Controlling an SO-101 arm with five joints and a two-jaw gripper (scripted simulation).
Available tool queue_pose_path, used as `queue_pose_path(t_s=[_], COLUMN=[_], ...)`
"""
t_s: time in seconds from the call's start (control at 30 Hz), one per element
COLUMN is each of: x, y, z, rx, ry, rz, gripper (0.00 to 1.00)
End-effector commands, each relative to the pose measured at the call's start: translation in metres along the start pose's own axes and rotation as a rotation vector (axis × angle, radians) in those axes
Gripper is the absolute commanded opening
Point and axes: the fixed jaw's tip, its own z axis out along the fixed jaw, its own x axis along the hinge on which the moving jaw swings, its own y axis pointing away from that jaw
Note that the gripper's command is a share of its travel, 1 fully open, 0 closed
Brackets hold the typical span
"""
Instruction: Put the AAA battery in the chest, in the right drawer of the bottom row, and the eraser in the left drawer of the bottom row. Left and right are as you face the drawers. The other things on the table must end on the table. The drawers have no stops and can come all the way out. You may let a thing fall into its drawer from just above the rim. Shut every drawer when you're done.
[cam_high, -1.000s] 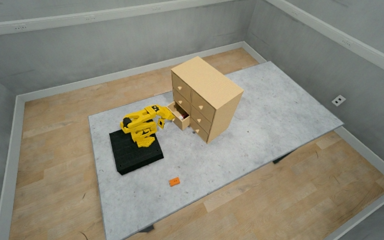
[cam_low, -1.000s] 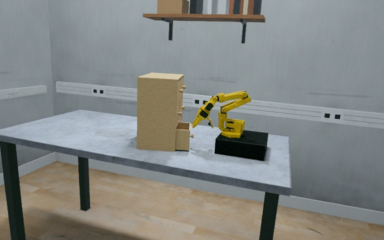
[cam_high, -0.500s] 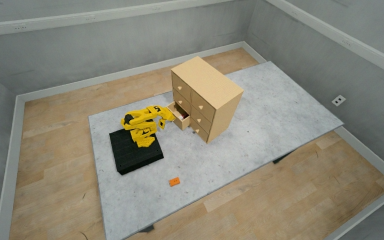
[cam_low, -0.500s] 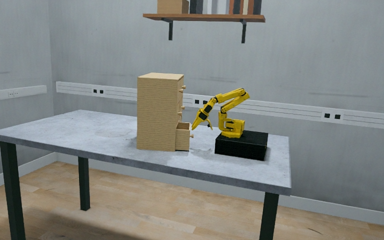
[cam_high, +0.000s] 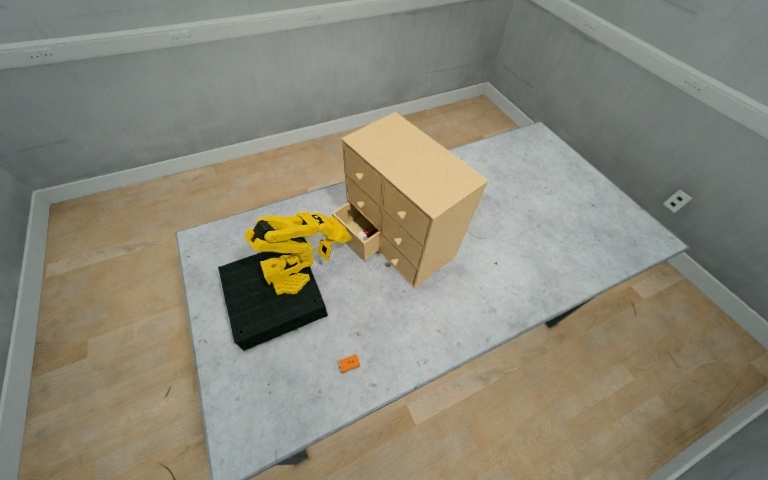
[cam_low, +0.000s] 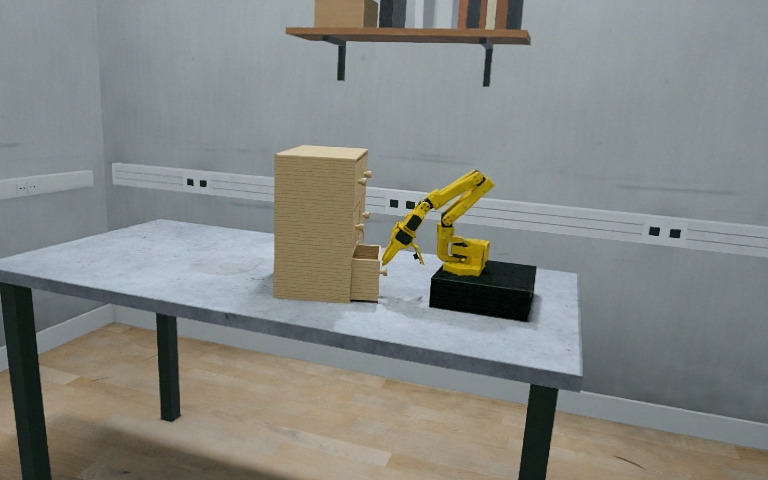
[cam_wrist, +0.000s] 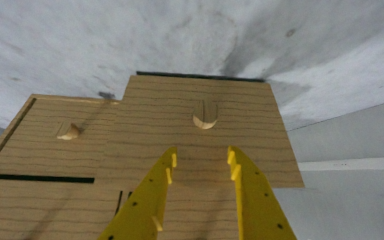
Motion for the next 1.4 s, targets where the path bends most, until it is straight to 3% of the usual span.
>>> queue_pose_path(t_s=[0.0,0.4,0.57,1.37], x=[-0.0092,-0.0092,-0.0180,-0.0180], y=[-0.0020,-0.0020,-0.0028,-0.0028], z=[0.0105,0.0105,0.0195,0.0195], rx=[0.007,0.007,0.008,0.008], ry=[-0.029,-0.029,-0.046,-0.046], rz=[0.001,0.001,0.001,0.001], gripper=[0.21,0.21,0.21,0.21])
